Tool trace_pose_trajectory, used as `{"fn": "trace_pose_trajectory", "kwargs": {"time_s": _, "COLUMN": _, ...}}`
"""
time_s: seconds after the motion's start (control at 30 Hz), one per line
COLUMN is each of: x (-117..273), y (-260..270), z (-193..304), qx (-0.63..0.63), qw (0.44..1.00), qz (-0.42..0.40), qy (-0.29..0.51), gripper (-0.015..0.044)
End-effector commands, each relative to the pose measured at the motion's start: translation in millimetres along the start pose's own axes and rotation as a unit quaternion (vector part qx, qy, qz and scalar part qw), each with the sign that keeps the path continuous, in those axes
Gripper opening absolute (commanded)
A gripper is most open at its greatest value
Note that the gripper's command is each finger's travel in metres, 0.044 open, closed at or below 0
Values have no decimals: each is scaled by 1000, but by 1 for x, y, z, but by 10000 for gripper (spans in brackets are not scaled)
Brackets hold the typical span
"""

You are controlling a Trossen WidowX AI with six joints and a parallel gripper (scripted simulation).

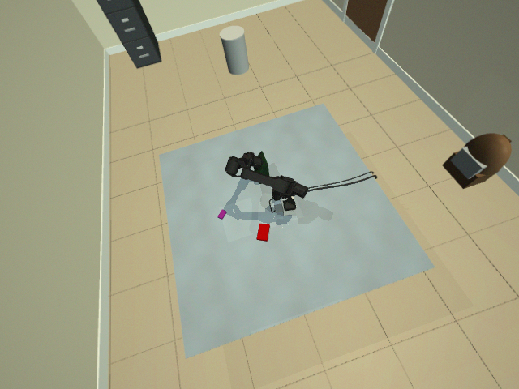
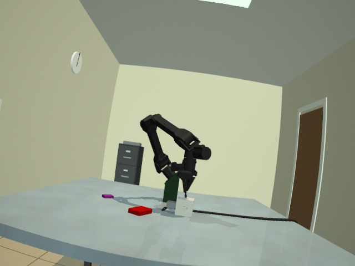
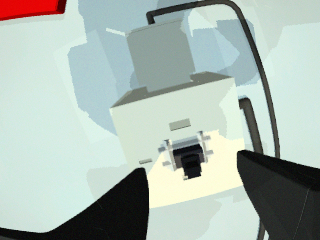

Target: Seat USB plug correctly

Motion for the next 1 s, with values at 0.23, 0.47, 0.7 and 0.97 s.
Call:
{"fn": "trace_pose_trajectory", "kwargs": {"time_s": 0.23, "x": 0, "y": 0, "z": 0, "qx": 0, "qw": 1000, "qz": 0, "qy": 0, "gripper": 0}}
{"fn": "trace_pose_trajectory", "kwargs": {"time_s": 0.47, "x": 0, "y": 0, "z": 0, "qx": 0, "qw": 1000, "qz": 0, "qy": 0, "gripper": 0}}
{"fn": "trace_pose_trajectory", "kwargs": {"time_s": 0.7, "x": 0, "y": 0, "z": 0, "qx": 0, "qw": 1000, "qz": 0, "qy": 0, "gripper": 0}}
{"fn": "trace_pose_trajectory", "kwargs": {"time_s": 0.97, "x": 4, "y": 0, "z": 0, "qx": 0, "qw": 1000, "qz": 0, "qy": 0, "gripper": 0}}
Point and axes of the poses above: the point midway between the two fingers, 35 mm back from their tips, its own x axis back along the fingers, its own y axis across the jaws, z = x × y, the point moved 1 cm from there along x, back along the fingers, and after that the axes turned 15 degrees about -x, right-handed, at the moved point
